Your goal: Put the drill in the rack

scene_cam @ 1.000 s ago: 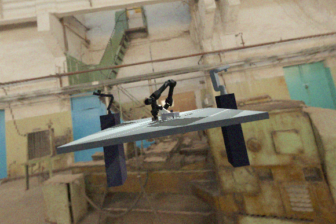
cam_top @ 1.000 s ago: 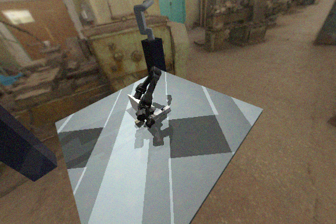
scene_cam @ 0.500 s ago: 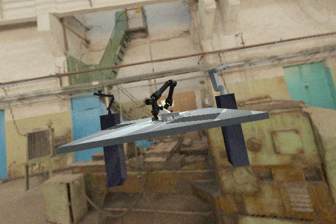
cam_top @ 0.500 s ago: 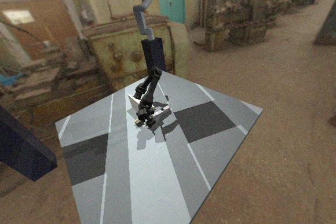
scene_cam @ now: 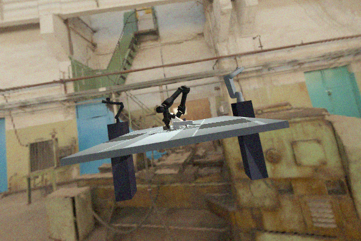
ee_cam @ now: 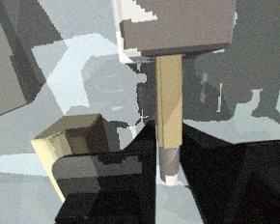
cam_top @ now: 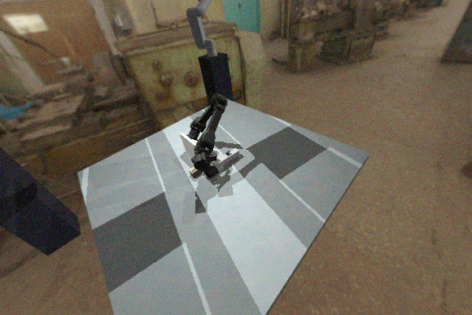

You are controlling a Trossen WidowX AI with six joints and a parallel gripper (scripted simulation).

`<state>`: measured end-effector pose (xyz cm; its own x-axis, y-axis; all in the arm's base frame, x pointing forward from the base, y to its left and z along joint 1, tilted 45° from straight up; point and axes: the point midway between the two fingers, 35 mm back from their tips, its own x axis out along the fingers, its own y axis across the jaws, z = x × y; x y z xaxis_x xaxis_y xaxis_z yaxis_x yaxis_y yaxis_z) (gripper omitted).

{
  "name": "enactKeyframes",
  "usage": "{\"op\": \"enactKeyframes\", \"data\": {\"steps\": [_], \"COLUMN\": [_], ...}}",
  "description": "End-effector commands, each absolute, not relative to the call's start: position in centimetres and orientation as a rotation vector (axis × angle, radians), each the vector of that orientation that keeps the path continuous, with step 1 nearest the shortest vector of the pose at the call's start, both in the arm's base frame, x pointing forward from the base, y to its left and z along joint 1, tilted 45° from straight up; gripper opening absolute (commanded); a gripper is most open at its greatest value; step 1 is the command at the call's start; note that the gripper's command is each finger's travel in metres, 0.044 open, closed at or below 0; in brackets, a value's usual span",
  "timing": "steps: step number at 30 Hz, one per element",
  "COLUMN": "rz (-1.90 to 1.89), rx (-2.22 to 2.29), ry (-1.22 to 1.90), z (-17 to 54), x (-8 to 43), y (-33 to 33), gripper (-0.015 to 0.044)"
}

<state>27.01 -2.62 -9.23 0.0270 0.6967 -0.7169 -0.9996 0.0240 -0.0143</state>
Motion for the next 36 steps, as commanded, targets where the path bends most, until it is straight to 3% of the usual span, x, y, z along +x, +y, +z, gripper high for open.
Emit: {"op": "enactKeyframes", "data": {"steps": [1,36], "rz": [1.452,1.451], "rx": [-0.626,-0.624], "ry": [0.619,0.618], "z": [-9.2,-10.5], "x": [27.0,26.9], "y": [-2.6,-4.6], "gripper": [0.0,0.0]}}
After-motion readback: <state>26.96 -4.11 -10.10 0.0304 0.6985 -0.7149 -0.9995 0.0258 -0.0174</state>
